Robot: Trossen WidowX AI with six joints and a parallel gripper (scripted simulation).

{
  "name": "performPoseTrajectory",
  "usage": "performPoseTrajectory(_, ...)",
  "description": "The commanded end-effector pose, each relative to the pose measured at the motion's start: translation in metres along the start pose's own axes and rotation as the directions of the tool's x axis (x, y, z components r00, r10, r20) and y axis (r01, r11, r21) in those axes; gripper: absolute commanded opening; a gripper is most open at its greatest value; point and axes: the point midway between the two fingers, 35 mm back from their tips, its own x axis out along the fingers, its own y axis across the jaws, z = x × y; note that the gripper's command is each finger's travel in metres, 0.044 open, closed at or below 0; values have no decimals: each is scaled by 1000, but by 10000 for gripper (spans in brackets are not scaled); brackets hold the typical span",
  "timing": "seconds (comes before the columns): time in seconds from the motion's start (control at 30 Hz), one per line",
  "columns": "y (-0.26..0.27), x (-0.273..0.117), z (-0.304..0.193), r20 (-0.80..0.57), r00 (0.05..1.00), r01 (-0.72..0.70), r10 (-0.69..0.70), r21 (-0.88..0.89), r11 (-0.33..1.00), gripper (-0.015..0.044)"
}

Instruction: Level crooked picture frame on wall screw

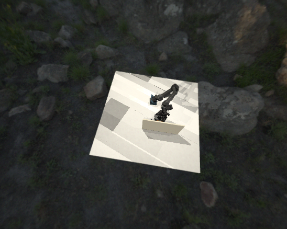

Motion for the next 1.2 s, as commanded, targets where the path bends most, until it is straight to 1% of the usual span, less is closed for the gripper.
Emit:
performPoseTrajectory(0.0, 3, 0, 1, 3, 1000, -11, 11, 2, 1000, 0)
performPoseTrajectory(1.17, 2, 0, 7, 3, 1000, -11, 11, 1, 1000, 0)
